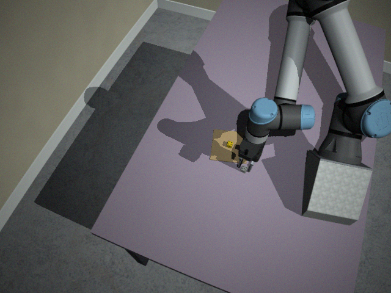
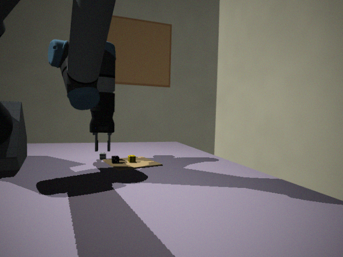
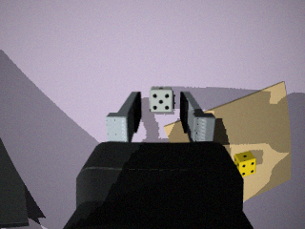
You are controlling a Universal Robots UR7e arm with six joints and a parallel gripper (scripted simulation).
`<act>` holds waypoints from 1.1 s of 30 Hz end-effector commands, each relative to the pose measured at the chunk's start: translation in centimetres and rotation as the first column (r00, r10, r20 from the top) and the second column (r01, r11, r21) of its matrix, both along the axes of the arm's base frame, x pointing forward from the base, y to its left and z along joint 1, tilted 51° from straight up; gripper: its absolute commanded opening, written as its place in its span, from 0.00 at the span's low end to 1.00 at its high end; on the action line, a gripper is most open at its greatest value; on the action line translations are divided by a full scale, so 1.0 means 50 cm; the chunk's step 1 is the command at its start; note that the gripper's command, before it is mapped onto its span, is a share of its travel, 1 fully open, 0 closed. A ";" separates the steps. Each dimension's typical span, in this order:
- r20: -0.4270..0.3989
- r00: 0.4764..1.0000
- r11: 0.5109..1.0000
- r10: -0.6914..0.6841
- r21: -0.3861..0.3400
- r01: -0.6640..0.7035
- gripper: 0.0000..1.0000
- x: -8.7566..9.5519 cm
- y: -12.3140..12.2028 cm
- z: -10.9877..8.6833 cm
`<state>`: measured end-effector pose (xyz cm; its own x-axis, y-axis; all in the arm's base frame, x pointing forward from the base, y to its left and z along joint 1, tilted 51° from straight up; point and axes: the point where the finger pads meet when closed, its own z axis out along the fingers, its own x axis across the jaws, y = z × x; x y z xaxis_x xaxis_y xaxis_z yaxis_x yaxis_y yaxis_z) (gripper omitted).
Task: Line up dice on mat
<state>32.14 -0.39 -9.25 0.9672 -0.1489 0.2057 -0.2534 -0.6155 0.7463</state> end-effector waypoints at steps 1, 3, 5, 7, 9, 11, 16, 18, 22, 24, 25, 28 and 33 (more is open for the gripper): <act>0.001 1.000 1.000 0.000 0.000 0.000 0.70 0.000 0.000 0.000; 0.001 1.000 1.000 0.000 0.000 0.000 0.70 0.000 0.000 0.000; 0.001 1.000 1.000 0.000 0.000 0.000 0.70 0.000 0.000 0.000; 0.001 1.000 1.000 0.000 0.000 0.000 0.70 0.000 0.000 0.000; 0.001 1.000 1.000 0.000 0.000 0.000 0.70 0.000 0.000 0.000; 0.001 1.000 1.000 0.000 0.000 0.000 0.70 0.000 0.000 0.000; 0.001 1.000 1.000 0.000 0.000 0.000 0.70 0.000 0.000 0.000; 0.001 1.000 1.000 0.000 0.000 0.000 0.70 0.000 0.000 0.000; 0.001 1.000 1.000 0.001 0.000 -0.001 0.70 0.001 -0.003 -0.003; 0.001 1.000 1.000 0.000 0.000 0.000 0.70 0.001 -0.006 -0.005; 0.001 1.000 1.000 0.001 0.000 -0.001 0.70 0.001 -0.008 -0.007; 0.001 1.000 1.000 0.001 0.000 -0.001 0.70 0.001 -0.015 -0.012; 0.001 1.000 1.000 0.001 0.000 -0.001 0.70 0.001 -0.022 -0.018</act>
